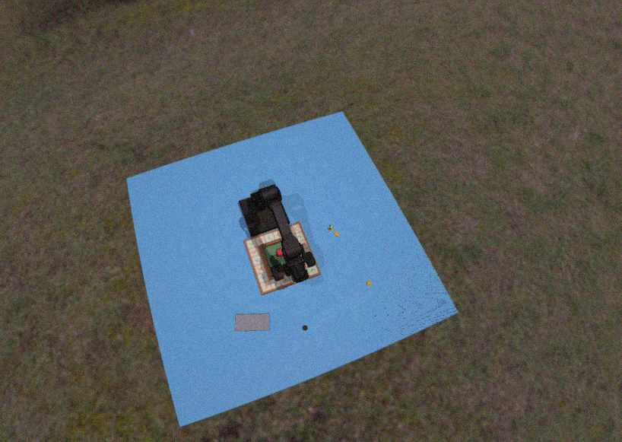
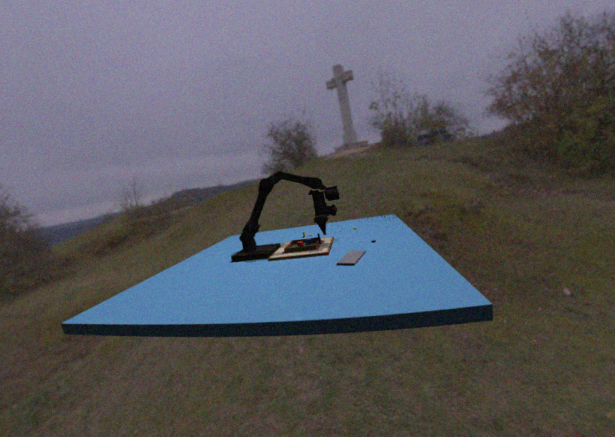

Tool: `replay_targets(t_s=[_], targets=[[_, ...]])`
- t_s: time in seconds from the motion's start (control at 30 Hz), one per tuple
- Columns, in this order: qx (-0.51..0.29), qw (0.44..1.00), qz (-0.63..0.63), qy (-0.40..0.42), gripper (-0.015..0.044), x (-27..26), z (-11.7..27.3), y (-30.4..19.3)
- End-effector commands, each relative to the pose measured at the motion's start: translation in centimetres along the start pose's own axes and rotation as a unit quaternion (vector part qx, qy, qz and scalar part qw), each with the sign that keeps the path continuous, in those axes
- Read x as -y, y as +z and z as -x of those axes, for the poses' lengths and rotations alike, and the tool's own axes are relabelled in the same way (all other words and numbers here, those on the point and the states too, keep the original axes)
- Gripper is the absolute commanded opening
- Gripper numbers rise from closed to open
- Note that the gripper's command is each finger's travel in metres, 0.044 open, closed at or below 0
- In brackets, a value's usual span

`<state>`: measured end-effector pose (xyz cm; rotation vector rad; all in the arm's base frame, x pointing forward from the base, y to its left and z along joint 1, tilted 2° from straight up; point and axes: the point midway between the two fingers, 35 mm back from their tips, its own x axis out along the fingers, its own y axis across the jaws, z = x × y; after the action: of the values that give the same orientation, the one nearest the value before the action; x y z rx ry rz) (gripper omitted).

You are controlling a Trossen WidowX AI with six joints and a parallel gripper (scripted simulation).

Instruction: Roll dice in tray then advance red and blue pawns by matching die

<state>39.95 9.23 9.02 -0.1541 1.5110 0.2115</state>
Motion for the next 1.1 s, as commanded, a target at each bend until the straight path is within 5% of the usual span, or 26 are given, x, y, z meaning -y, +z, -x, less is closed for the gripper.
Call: replay_targets(t_s=[0.0,0.67,1.07], targets=[[-0.004,1.0,-0.002,0.0,0.0,-0.1,-1.7,-0.1],[-0.004,1.0,-0.002,0.0,0.0,-0.1,-4.6,-0.2],[-0.004,1.0,0.0,0.0,0.0315,-0.1,-4.1,-0.2]])
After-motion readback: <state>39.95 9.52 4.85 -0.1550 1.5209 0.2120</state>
